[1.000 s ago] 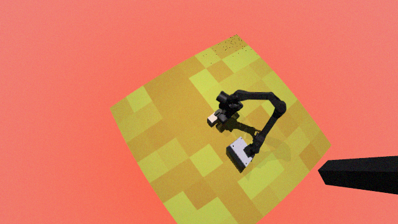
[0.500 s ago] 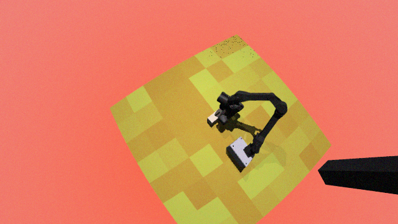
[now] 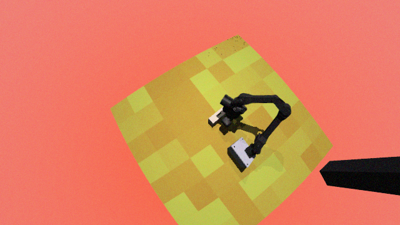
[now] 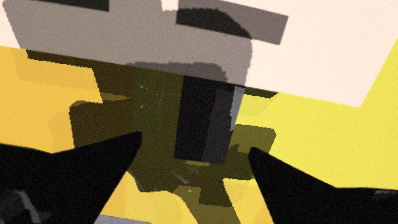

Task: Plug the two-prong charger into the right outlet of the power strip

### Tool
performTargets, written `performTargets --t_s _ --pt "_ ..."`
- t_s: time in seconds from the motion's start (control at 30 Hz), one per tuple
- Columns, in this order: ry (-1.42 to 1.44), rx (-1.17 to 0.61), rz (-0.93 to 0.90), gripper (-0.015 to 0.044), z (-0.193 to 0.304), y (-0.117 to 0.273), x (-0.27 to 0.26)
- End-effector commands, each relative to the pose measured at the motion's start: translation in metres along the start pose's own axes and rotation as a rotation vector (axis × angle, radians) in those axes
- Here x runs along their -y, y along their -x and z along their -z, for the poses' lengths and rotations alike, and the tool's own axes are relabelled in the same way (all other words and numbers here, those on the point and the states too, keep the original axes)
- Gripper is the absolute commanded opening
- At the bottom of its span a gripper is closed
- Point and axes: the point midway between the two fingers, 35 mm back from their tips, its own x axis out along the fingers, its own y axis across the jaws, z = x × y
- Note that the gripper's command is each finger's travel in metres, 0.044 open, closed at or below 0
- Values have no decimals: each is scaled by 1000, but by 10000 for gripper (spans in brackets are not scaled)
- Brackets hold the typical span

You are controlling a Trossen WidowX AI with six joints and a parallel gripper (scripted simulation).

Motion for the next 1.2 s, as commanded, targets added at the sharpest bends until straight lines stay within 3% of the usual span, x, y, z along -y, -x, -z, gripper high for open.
performTargets --t_s 0.0,0.9,1.17 --pt "-7 3 -1 440 6 0 0" --pt "2 9 3 440 33 -2 -1" --pt "5 461 4 440 20 56 -2"
